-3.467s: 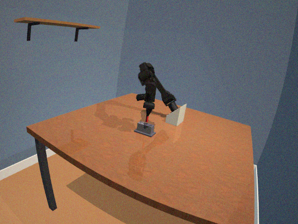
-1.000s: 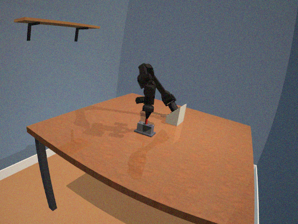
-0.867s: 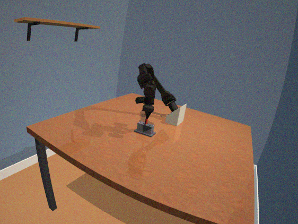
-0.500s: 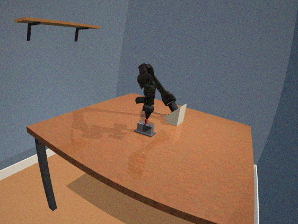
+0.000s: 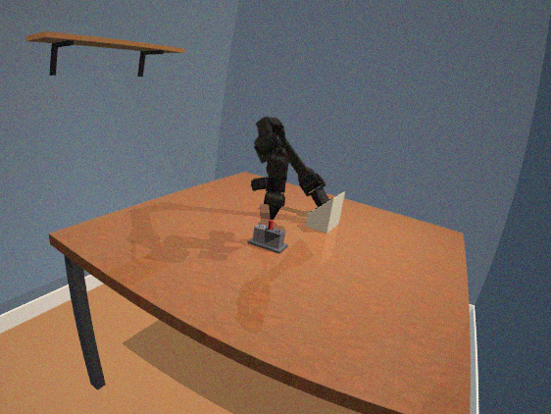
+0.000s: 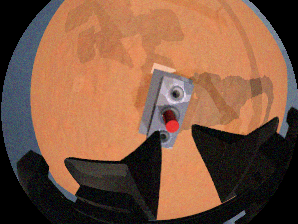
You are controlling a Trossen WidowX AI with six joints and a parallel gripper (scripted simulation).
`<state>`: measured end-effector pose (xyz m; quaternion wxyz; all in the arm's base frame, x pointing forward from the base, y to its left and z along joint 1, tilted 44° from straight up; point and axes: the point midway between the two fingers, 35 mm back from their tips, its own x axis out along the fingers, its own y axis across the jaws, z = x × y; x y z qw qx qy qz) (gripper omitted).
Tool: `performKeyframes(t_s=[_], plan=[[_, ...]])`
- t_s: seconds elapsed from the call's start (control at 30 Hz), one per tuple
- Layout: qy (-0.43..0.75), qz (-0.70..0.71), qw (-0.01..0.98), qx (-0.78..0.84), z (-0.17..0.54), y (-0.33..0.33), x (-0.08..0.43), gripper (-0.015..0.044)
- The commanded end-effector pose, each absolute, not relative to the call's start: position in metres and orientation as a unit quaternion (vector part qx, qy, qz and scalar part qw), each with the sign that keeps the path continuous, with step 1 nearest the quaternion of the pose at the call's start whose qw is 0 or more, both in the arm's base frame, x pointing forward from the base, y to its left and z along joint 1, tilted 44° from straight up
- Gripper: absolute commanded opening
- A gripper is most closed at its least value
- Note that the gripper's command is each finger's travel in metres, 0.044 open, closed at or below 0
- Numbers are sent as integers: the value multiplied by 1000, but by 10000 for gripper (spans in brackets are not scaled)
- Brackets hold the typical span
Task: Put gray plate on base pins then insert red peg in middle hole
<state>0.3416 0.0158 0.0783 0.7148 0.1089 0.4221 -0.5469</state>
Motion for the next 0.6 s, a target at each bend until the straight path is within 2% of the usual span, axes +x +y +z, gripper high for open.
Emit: performKeyframes(t_s=[0.0, 0.57], plan=[[420, -546, 717, 109, 81, 18, 341, 150], [420, -546, 717, 109, 89, 25, 338, 150]])
